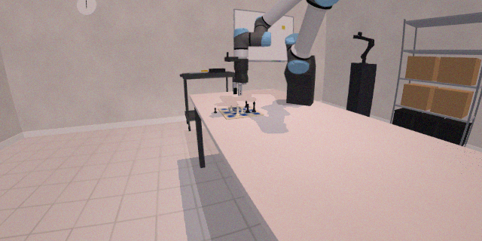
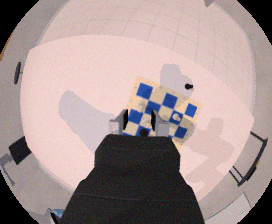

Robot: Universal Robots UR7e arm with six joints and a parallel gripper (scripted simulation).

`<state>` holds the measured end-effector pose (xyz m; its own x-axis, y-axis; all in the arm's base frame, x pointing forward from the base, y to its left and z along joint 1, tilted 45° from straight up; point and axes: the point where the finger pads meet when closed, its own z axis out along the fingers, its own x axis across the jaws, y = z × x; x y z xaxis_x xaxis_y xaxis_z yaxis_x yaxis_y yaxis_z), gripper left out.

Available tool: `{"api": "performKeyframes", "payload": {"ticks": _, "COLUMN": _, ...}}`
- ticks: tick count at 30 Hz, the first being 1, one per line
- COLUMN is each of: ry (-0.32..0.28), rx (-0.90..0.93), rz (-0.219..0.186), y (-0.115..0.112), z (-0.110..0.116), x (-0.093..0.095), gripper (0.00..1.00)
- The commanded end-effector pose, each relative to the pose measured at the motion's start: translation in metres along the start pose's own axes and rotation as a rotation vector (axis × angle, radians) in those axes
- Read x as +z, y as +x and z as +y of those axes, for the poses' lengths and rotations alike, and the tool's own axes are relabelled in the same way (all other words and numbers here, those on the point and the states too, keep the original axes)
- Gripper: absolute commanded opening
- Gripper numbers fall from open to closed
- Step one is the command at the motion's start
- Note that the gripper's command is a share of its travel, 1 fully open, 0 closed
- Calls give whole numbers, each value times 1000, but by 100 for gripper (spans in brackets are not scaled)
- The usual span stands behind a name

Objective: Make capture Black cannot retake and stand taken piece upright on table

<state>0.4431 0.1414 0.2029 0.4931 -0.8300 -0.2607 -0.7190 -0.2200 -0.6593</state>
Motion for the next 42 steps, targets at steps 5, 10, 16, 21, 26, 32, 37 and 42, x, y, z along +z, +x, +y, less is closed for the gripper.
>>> {"api": "performKeyframes", "payload": {"ticks": 5, "ry": 1, "rx": 0, "rz": 1, "y": 0, "z": 0, "x": 8, "gripper": 79}}
{"api": "performKeyframes", "payload": {"ticks": 10, "ry": 0, "rx": 0, "rz": 1, "y": 0, "z": 0, "x": 15, "gripper": 79}}
{"api": "performKeyframes", "payload": {"ticks": 16, "ry": 1, "rx": 0, "rz": 1, "y": 0, "z": 0, "x": 24, "gripper": 79}}
{"api": "performKeyframes", "payload": {"ticks": 21, "ry": 1, "rx": 0, "rz": 1, "y": 0, "z": 0, "x": 29, "gripper": 79}}
{"api": "performKeyframes", "payload": {"ticks": 26, "ry": 0, "rx": 0, "rz": 1, "y": 0, "z": 0, "x": 35, "gripper": 79}}
{"api": "performKeyframes", "payload": {"ticks": 32, "ry": 0, "rx": 0, "rz": 1, "y": 0, "z": 0, "x": 41, "gripper": 79}}
{"api": "performKeyframes", "payload": {"ticks": 37, "ry": 1, "rx": 0, "rz": 1, "y": 0, "z": 0, "x": 42, "gripper": 79}}
{"api": "performKeyframes", "payload": {"ticks": 42, "ry": 1, "rx": 0, "rz": 1, "y": 0, "z": 0, "x": 44, "gripper": 79}}
